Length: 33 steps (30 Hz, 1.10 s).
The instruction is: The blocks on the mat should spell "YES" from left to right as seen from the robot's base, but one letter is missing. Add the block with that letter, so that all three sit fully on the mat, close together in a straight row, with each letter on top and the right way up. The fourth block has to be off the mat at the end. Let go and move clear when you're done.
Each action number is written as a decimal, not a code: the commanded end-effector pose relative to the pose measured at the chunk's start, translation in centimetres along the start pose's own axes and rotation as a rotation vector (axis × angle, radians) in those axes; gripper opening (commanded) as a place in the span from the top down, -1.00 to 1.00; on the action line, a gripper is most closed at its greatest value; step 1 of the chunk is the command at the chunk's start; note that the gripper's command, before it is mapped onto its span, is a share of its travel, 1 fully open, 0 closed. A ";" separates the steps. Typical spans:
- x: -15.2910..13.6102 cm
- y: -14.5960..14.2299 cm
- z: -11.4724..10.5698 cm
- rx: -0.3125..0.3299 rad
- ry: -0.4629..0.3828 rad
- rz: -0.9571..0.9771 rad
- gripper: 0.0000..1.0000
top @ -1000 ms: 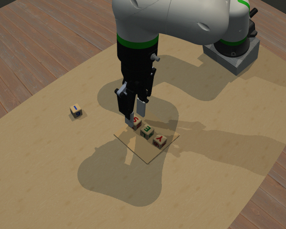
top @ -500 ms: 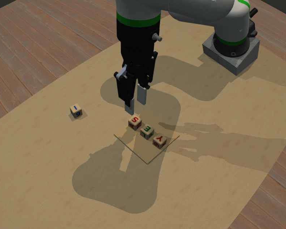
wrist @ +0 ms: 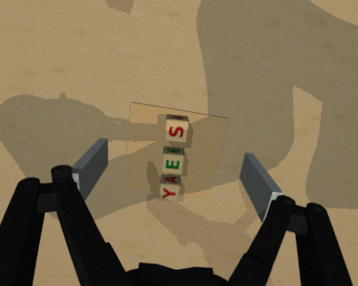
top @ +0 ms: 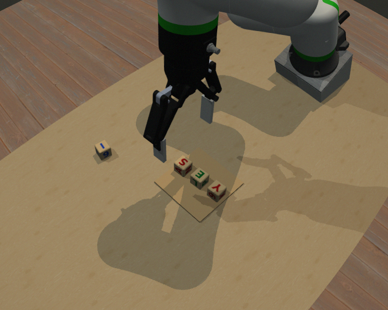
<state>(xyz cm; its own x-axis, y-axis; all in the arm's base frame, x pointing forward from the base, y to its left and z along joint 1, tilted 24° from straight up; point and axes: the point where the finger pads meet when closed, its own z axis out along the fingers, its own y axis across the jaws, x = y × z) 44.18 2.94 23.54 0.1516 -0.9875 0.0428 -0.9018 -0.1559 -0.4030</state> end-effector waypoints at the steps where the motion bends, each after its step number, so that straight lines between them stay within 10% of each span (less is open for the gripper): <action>1: 0.0 0.0 0.0 0.000 0.000 0.000 -1.00; 15: 0.0 0.0 -0.6 0.000 0.000 0.000 -1.00; 33: 0.0 0.0 -6.6 0.000 0.000 0.000 -1.00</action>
<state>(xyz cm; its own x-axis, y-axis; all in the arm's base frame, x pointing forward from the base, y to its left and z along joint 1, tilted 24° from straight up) 42.02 2.79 28.49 0.1517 -0.9875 0.0424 -0.9016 -0.1558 -0.4035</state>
